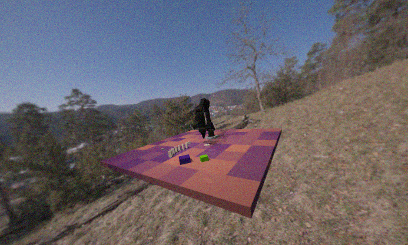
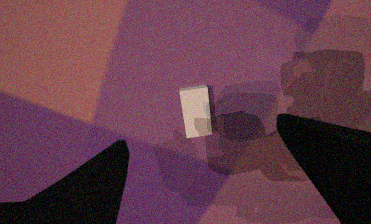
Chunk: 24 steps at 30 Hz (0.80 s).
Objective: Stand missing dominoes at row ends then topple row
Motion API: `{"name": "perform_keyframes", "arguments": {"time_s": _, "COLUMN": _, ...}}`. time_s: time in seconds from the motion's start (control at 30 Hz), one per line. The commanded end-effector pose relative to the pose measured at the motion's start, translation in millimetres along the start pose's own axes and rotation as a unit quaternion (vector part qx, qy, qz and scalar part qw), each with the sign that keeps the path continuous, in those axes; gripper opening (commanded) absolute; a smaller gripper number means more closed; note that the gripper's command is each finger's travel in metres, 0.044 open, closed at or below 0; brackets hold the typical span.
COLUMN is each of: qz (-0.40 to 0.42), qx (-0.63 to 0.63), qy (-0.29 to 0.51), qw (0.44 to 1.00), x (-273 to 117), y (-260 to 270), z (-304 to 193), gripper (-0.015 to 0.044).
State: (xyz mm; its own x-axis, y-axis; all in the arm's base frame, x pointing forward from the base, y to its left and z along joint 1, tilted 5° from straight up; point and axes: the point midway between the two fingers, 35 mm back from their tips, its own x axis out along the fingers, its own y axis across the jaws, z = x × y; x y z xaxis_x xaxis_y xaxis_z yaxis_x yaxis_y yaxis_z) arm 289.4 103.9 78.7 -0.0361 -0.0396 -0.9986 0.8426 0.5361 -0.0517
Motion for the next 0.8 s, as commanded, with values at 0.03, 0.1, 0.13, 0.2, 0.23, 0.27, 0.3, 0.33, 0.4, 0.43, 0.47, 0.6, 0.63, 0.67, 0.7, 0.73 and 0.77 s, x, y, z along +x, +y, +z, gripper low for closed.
{"name": "perform_keyframes", "arguments": {"time_s": 0.03, "qz": -0.001, "qx": 0.006, "qy": 0.004, "qw": 1.000, "x": 19.2, "y": 1.1, "z": -1.9, "gripper": 0.0440}}
{"name": "perform_keyframes", "arguments": {"time_s": 0.1, "qz": -0.001, "qx": 0.005, "qy": 0.004, "qw": 1.000, "x": 36.1, "y": 1.2, "z": -2.1, "gripper": 0.0440}}
{"name": "perform_keyframes", "arguments": {"time_s": 0.13, "qz": -0.001, "qx": 0.005, "qy": 0.004, "qw": 1.000, "x": 44.5, "y": 0.8, "z": -2.2, "gripper": 0.0440}}
{"name": "perform_keyframes", "arguments": {"time_s": 0.2, "qz": -0.001, "qx": 0.006, "qy": 0.003, "qw": 1.000, "x": 59.2, "y": -0.3, "z": -2.0, "gripper": 0.0440}}
{"name": "perform_keyframes", "arguments": {"time_s": 0.23, "qz": -0.001, "qx": 0.007, "qy": 0.003, "qw": 1.000, "x": 63.1, "y": -0.7, "z": -2.0, "gripper": 0.0440}}
{"name": "perform_keyframes", "arguments": {"time_s": 0.27, "qz": -0.002, "qx": 0.007, "qy": 0.003, "qw": 1.000, "x": 63.9, "y": -1.6, "z": -0.2, "gripper": 0.0440}}
{"name": "perform_keyframes", "arguments": {"time_s": 0.3, "qz": -0.002, "qx": 0.007, "qy": 0.003, "qw": 1.000, "x": 64.3, "y": -2.1, "z": 0.7, "gripper": 0.0440}}
{"name": "perform_keyframes", "arguments": {"time_s": 0.33, "qz": -0.002, "qx": 0.007, "qy": 0.003, "qw": 1.000, "x": 64.6, "y": -2.1, "z": 0.7, "gripper": 0.0440}}
{"name": "perform_keyframes", "arguments": {"time_s": 0.4, "qz": -0.002, "qx": 0.007, "qy": 0.003, "qw": 1.000, "x": 66.8, "y": -2.2, "z": 0.7, "gripper": 0.0440}}
{"name": "perform_keyframes", "arguments": {"time_s": 0.43, "qz": -0.002, "qx": 0.007, "qy": 0.003, "qw": 1.000, "x": 68.5, "y": -2.2, "z": 0.6, "gripper": 0.0440}}
{"name": "perform_keyframes", "arguments": {"time_s": 0.47, "qz": -0.002, "qx": 0.007, "qy": 0.003, "qw": 1.000, "x": 70.2, "y": -2.3, "z": 0.5, "gripper": 0.0440}}
{"name": "perform_keyframes", "arguments": {"time_s": 0.6, "qz": -0.002, "qx": 0.007, "qy": 0.003, "qw": 1.000, "x": 76.8, "y": -2.6, "z": 0.3, "gripper": 0.0440}}
{"name": "perform_keyframes", "arguments": {"time_s": 0.63, "qz": -0.002, "qx": 0.007, "qy": 0.003, "qw": 1.000, "x": 78.2, "y": -2.7, "z": 0.2, "gripper": 0.0440}}
{"name": "perform_keyframes", "arguments": {"time_s": 0.67, "qz": -0.002, "qx": 0.007, "qy": 0.003, "qw": 1.000, "x": 79.0, "y": -2.7, "z": 0.2, "gripper": 0.0440}}
{"name": "perform_keyframes", "arguments": {"time_s": 0.7, "qz": -0.002, "qx": 0.007, "qy": 0.003, "qw": 1.000, "x": 79.3, "y": -2.8, "z": 0.1, "gripper": 0.0440}}
{"name": "perform_keyframes", "arguments": {"time_s": 0.73, "qz": -0.002, "qx": 0.007, "qy": 0.003, "qw": 1.000, "x": 79.3, "y": -2.8, "z": 0.1, "gripper": 0.0440}}
{"name": "perform_keyframes", "arguments": {"time_s": 0.77, "qz": -0.002, "qx": 0.007, "qy": 0.003, "qw": 1.000, "x": 79.3, "y": -2.8, "z": 0.1, "gripper": 0.0440}}
